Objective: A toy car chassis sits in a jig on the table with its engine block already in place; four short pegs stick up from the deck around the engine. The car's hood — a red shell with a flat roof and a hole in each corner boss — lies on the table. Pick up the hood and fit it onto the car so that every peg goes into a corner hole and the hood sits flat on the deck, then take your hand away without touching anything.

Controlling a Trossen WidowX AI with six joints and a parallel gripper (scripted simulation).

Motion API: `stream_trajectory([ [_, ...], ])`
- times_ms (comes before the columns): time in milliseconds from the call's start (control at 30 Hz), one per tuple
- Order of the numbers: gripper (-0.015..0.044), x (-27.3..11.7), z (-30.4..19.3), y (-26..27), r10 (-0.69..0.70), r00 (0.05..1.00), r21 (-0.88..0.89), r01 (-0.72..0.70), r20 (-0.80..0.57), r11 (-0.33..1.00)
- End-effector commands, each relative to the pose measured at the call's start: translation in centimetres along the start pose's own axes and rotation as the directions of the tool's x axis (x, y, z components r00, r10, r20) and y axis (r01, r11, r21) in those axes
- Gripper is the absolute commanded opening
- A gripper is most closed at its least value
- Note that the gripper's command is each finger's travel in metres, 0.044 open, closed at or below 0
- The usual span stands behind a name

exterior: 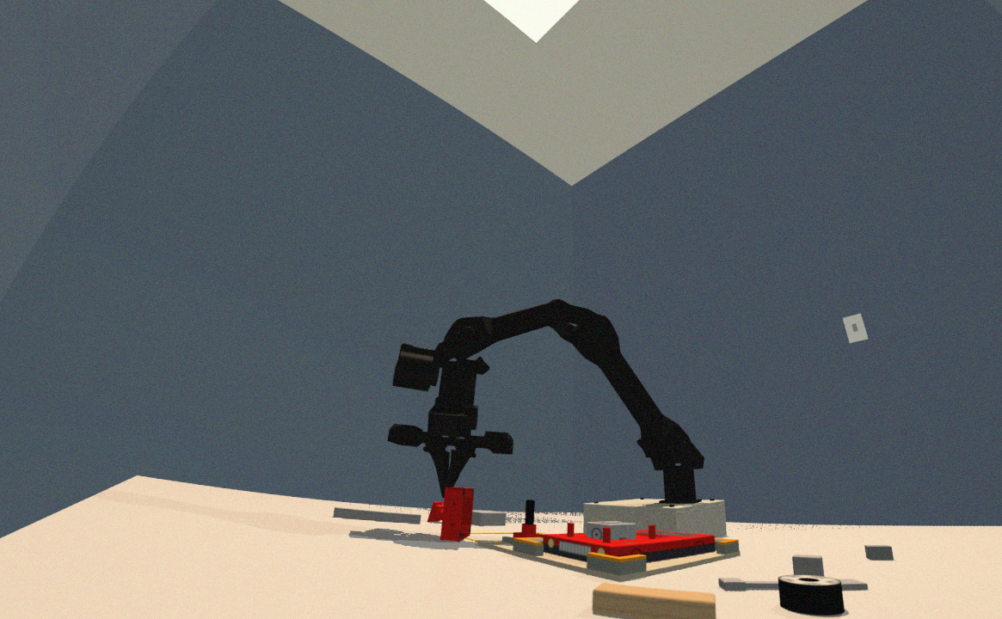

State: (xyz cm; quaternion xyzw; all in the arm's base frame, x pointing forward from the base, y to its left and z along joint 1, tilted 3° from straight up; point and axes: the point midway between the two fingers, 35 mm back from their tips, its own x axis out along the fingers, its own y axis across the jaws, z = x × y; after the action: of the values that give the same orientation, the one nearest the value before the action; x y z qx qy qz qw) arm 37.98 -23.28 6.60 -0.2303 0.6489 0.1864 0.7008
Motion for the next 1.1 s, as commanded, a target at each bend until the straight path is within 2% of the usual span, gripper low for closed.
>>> stream_trajectory([
  [0, 0.0, 0.0, 0.0, 0.3, 0.003, 1.0, 0.004, -0.003, 0.0, 1.0],
  [1067, 0.0, 0.1, 0.0, 1.6, 0.004, 1.0, 0.004, -0.004, 0.0, 1.0],
])
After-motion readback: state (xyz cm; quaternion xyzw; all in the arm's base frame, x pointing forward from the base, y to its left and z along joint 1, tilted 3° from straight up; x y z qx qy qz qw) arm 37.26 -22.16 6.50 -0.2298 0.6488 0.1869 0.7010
